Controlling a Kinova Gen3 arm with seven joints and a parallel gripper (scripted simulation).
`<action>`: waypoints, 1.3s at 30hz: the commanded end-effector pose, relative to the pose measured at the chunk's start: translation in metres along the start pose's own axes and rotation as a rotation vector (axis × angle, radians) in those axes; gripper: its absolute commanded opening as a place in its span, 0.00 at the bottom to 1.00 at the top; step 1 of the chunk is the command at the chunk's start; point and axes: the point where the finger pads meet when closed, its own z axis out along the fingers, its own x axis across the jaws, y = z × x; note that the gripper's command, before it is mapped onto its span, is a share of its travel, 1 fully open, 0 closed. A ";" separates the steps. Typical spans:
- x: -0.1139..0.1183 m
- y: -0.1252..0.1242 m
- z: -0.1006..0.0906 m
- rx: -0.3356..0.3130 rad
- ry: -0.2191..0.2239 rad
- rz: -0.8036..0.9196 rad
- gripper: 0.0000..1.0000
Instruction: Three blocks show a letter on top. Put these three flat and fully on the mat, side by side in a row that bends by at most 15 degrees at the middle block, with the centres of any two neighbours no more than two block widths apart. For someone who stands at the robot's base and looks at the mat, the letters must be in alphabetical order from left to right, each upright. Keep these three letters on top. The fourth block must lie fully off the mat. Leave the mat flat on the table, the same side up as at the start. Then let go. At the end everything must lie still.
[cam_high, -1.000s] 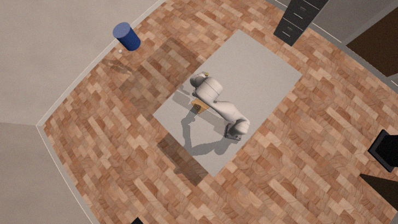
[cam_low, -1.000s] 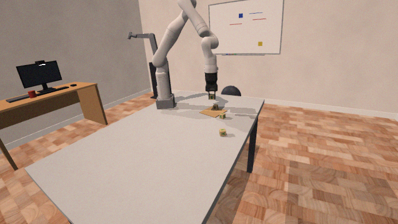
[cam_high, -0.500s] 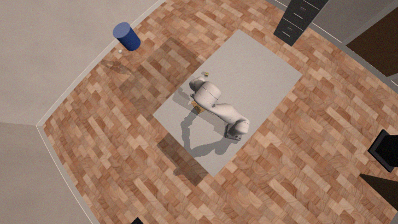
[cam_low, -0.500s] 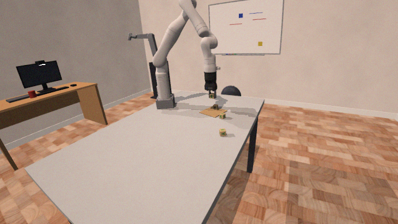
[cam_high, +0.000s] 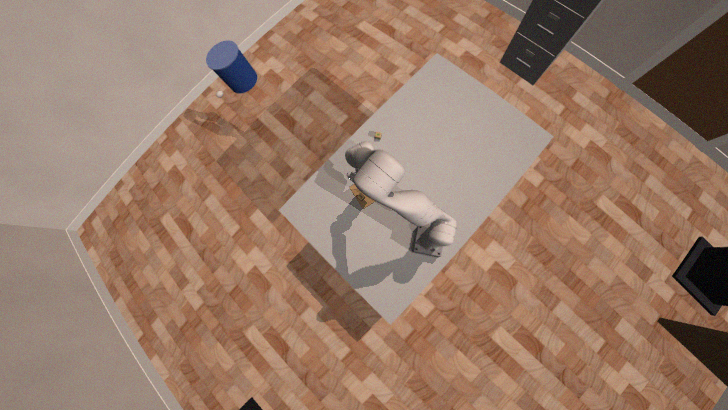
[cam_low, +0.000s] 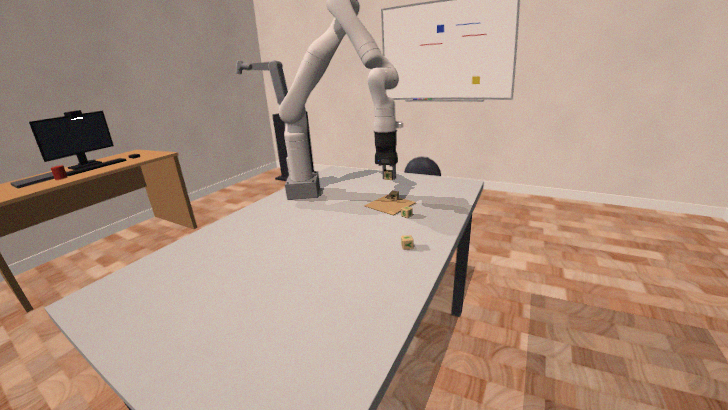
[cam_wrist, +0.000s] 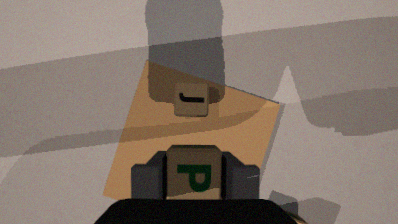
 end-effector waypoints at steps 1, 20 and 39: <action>0.000 0.000 0.001 0.000 0.001 0.000 0.57; 0.000 -0.001 0.066 0.000 0.000 0.000 0.57; 0.000 -0.001 0.095 0.000 0.000 0.000 0.57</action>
